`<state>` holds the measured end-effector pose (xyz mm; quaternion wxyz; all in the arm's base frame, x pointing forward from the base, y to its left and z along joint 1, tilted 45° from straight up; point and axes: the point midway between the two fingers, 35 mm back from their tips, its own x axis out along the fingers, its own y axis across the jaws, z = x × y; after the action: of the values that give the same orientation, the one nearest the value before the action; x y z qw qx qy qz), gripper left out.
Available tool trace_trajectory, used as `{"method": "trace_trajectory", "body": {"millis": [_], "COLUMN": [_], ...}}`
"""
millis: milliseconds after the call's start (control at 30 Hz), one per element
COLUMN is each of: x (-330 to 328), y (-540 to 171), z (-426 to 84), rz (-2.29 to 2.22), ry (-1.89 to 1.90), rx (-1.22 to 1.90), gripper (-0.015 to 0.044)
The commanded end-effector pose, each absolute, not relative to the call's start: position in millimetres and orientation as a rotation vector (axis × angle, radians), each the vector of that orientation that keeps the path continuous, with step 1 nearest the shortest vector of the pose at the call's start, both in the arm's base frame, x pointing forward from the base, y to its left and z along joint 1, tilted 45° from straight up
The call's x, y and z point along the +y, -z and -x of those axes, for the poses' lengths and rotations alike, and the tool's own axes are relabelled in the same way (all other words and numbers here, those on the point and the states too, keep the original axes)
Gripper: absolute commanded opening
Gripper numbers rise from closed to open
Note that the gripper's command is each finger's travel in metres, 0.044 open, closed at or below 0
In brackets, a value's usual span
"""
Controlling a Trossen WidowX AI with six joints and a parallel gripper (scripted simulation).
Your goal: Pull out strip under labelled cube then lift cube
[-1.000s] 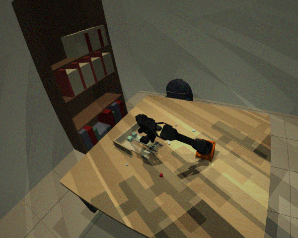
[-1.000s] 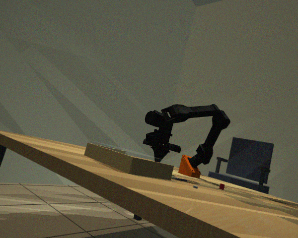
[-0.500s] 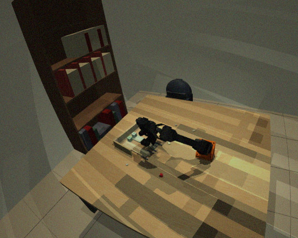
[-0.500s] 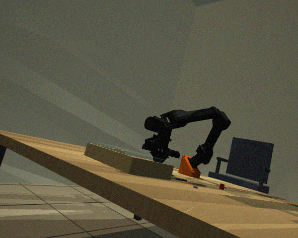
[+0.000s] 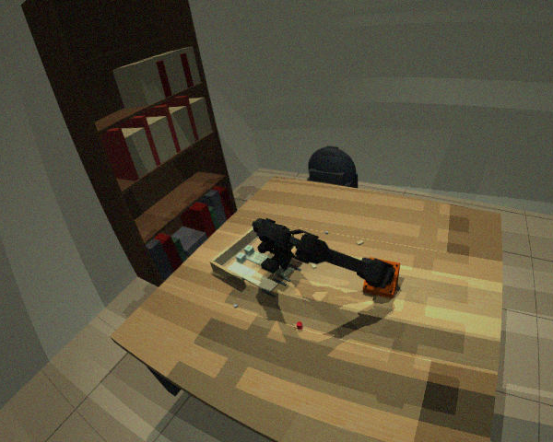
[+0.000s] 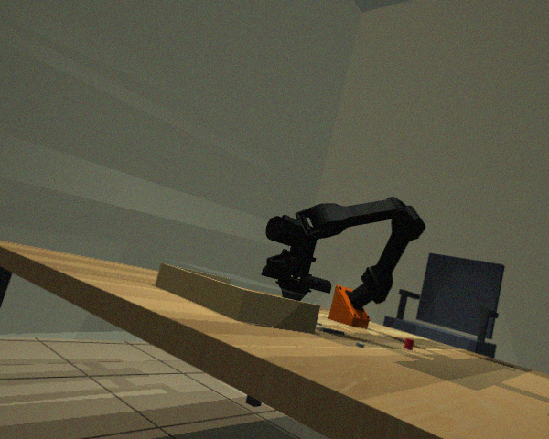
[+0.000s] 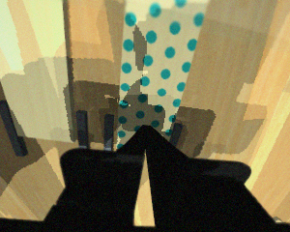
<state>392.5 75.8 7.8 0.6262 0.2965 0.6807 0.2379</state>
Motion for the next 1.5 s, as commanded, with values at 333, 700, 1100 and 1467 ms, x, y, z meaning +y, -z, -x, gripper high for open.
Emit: {"method": "trace_trajectory", "body": {"millis": [333,700,1100,1467], "x": [77.1,77.9,78.6,79.4], "y": [-7.1,-6.3,-5.4,-4.5], "z": [-392.1,-392.2,-392.7,-393.2], "rz": [-0.689,-0.689,-0.689,-0.689], "ry": [-0.546,-0.546,-0.547,-0.547], "rx": [1.562,1.562,1.562,1.562], "gripper": [0.0,0.0,0.0,0.0]}}
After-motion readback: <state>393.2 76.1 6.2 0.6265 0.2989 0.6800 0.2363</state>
